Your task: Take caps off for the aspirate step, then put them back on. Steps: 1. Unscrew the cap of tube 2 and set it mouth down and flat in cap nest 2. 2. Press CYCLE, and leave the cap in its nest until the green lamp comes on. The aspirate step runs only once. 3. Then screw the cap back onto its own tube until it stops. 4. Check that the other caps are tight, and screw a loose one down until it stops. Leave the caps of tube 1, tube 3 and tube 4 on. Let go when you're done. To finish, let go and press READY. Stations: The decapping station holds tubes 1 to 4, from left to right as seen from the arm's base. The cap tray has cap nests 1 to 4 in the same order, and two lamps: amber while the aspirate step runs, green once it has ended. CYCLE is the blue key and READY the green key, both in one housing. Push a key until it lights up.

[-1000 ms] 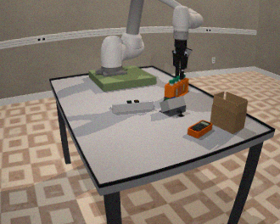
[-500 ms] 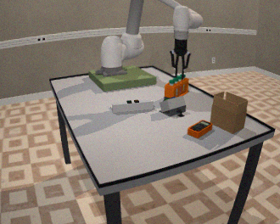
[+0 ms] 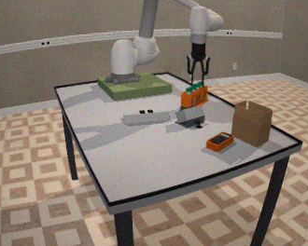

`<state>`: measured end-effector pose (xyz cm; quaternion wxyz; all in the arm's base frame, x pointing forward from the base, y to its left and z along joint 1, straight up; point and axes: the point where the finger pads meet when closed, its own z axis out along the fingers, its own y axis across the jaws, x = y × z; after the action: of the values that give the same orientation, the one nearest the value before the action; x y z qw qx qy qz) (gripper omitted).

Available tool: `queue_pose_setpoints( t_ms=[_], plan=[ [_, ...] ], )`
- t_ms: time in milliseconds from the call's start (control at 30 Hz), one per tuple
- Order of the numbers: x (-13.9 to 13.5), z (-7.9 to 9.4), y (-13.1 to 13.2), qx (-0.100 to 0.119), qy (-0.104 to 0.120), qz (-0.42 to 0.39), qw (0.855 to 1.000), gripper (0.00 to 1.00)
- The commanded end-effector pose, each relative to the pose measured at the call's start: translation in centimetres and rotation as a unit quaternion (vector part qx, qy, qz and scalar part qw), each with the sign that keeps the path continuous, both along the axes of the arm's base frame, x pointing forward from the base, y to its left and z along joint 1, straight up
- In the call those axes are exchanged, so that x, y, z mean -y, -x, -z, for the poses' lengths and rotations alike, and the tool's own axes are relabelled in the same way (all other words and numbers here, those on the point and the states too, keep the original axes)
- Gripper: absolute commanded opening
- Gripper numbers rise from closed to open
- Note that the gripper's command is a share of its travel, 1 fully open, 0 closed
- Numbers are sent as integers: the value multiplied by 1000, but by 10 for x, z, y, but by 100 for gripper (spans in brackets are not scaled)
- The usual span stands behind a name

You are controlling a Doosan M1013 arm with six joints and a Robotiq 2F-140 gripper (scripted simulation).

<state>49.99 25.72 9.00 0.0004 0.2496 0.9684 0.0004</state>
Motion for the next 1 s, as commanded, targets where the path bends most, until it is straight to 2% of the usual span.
queue_pose_setpoints(
  t_ms=[0, 167, 300, 367, 433, 500, 633, 800, 833, 967],
  plan=[
    [0, -1, 0, 0, 0, 0, 1000, 41],
    [0, -1, 0, 0, 0, 0, 1000, 41],
    [0, -1, 0, 0, -1, 152, 988, 41],
    [0, -1, 0, 0, -1, 195, 981, 41],
    [0, -1, 0, 0, -1, 195, 981, 41],
    [0, -1, 0, 0, -1, 285, 958, 41],
    [0, -1, 0, -1, -2, 376, 927, 41],
    [0, -1, 0, -1, -2, 491, 871, 41],
    [0, -1, 0, 0, -1, 500, 866, 41],
    [0, -1, 0, 0, -1, 500, 866, 41]
  ],
)
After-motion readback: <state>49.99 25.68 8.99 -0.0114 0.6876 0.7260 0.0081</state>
